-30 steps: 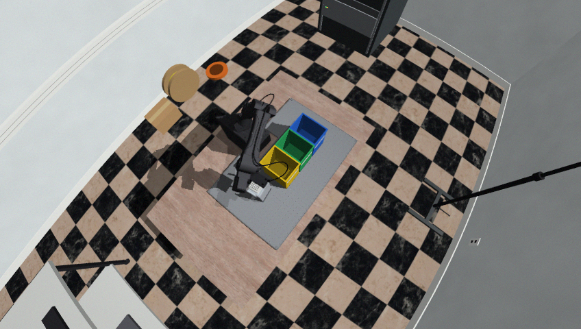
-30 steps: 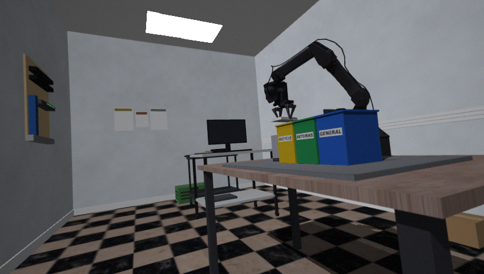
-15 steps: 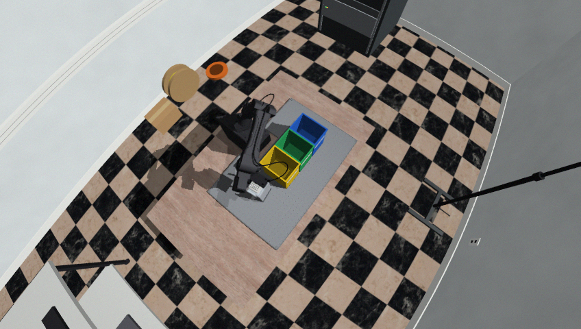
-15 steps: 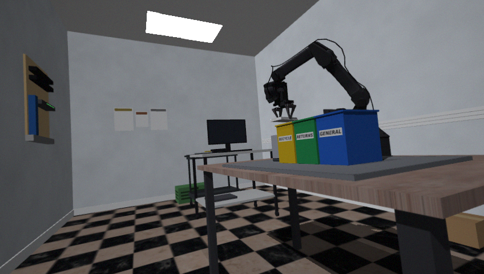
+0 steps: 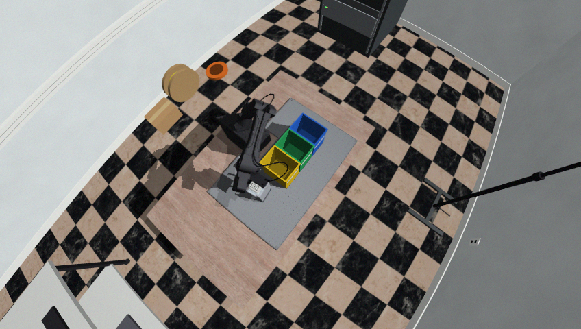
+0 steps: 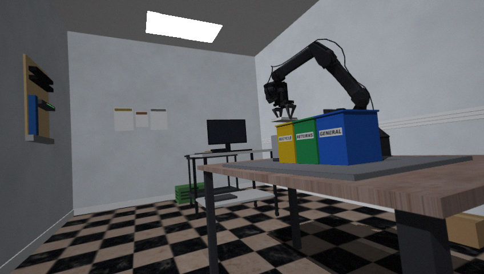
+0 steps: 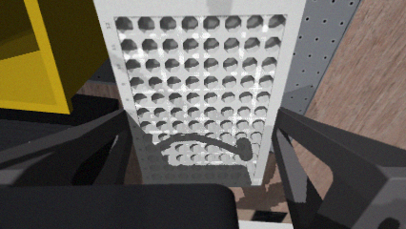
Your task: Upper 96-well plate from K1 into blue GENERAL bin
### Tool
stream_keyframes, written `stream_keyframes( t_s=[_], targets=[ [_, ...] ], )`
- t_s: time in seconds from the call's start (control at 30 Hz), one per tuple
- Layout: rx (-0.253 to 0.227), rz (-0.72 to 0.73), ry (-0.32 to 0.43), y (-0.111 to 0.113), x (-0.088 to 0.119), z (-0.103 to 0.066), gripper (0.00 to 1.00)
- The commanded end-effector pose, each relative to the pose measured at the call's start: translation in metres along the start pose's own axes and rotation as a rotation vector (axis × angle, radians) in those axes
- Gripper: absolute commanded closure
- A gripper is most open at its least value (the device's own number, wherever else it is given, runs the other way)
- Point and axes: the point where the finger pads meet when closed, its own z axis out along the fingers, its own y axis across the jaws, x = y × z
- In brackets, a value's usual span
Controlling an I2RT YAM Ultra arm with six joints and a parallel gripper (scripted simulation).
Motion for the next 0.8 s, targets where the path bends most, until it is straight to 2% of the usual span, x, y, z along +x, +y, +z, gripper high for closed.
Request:
stream_keyframes(
  t_s=[0.0,0.17,0.63,0.77],
  targets=[
    [0.008,0.083,-0.014,0.011,-0.006,-0.003,1.0],
    [0.009,0.132,-0.023,0.019,-0.005,-0.005,1.0],
    [0.006,0.123,-0.014,0.066,-0.018,-0.002,1.0],
    [0.007,0.132,-0.024,0.071,-0.018,-0.005,1.0]
  ],
)
